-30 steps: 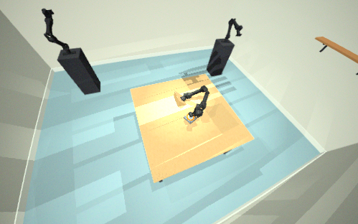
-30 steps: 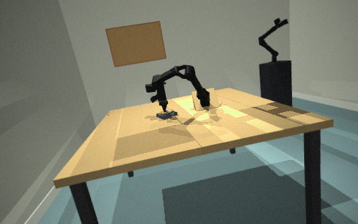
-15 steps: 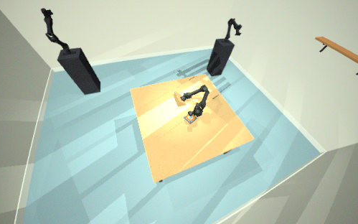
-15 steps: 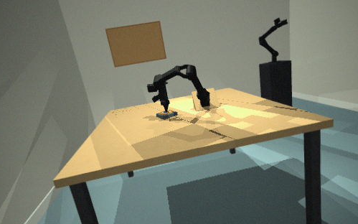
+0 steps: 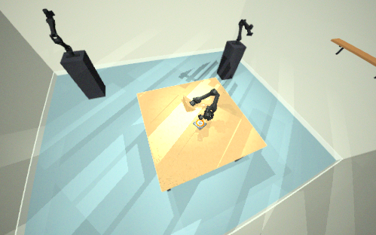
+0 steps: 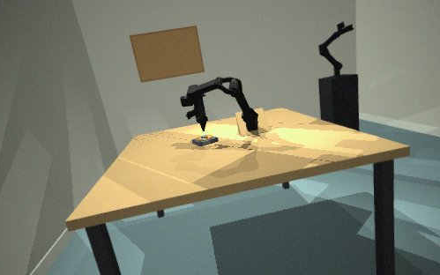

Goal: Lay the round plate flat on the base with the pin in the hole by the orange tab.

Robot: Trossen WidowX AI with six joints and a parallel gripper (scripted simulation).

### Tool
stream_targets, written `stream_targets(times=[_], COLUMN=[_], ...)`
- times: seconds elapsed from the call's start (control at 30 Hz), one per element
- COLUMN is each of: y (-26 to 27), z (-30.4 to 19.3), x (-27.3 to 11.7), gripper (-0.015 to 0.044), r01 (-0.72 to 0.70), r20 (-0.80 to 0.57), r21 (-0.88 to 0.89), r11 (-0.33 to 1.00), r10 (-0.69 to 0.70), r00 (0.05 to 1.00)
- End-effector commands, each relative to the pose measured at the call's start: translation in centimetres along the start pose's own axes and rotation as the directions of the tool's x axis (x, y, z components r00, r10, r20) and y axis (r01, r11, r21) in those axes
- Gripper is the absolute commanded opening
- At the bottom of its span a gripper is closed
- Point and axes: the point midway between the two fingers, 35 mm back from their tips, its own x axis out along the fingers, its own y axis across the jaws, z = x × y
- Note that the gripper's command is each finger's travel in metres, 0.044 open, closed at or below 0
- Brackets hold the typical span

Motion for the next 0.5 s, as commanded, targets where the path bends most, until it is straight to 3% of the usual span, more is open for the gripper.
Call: stream_targets(times=[0.0, 0.47], y=[-0.03, 0.02], z=[0.00, 0.03], x=[-0.97, -0.33], gripper=[0.0000, 0.0000], r01=[0.001, 0.000], r20=[-0.009, 0.001], r21=[-0.002, 0.000], r11=[1.000, 1.000], r10=[-0.001, 0.000], r00=[1.000, 1.000])
